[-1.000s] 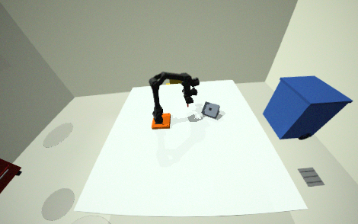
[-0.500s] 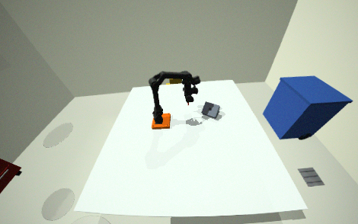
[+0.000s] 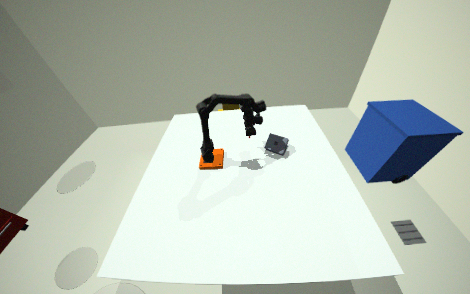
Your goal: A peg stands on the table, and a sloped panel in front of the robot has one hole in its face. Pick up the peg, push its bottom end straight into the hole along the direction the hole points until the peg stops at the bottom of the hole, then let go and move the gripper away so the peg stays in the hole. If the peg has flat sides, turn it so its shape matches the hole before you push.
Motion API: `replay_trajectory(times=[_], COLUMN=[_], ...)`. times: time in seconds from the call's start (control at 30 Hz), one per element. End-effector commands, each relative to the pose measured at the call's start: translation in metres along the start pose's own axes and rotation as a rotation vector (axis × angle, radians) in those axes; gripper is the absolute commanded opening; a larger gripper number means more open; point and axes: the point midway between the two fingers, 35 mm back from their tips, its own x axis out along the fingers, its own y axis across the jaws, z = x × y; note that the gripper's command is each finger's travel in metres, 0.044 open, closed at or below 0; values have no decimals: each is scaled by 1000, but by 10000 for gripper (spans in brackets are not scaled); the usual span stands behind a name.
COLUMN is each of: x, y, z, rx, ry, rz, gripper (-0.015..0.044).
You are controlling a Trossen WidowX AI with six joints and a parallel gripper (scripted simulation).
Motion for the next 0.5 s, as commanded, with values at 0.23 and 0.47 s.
replay_trajectory(times=[0.23,0.47], x=[-2,-4], y=[-7,-12], z=[12,19], rx=[61,98], ry=[-8,-16], rz=[51,82], gripper=[0,0])
